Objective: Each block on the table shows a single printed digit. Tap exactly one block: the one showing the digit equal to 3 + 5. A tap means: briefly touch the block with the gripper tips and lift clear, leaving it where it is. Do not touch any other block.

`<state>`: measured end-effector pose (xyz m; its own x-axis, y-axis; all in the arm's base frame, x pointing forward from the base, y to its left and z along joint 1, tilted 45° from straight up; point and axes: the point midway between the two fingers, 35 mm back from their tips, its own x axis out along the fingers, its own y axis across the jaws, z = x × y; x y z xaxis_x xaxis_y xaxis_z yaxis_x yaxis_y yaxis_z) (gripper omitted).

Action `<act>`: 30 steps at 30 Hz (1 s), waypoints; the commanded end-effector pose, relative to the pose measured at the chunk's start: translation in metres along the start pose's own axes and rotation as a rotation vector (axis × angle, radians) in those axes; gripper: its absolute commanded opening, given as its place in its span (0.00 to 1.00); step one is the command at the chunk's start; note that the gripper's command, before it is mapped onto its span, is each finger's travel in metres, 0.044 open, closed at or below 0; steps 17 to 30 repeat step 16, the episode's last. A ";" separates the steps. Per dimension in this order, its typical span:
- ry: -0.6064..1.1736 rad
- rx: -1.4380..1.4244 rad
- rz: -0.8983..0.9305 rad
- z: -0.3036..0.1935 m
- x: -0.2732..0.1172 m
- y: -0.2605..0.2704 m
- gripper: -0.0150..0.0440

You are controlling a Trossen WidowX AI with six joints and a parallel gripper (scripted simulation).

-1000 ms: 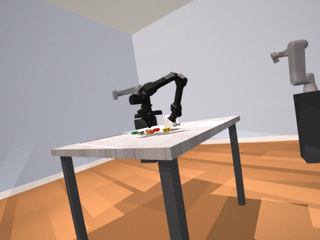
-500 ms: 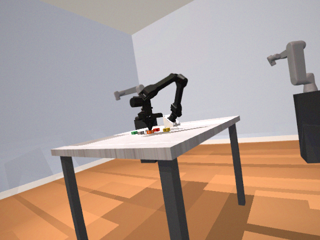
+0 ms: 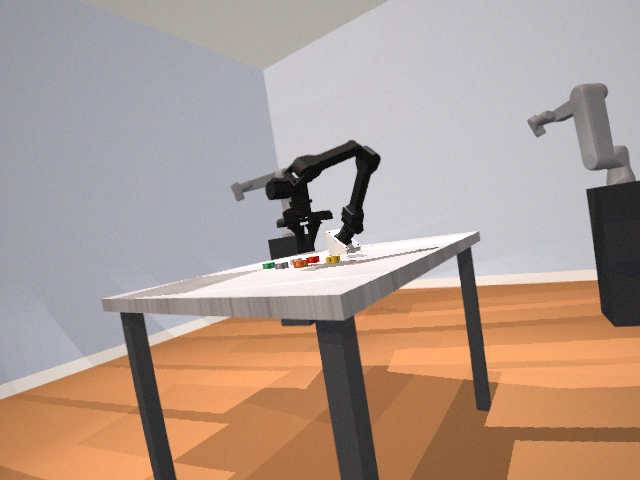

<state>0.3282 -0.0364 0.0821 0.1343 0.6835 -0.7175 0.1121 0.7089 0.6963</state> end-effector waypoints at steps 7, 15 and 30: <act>-0.004 -0.003 0.002 -0.065 -0.055 0.106 0.93; 0.000 0.011 0.011 -0.086 -0.065 0.128 0.93; 0.000 0.011 0.011 -0.086 -0.065 0.128 0.93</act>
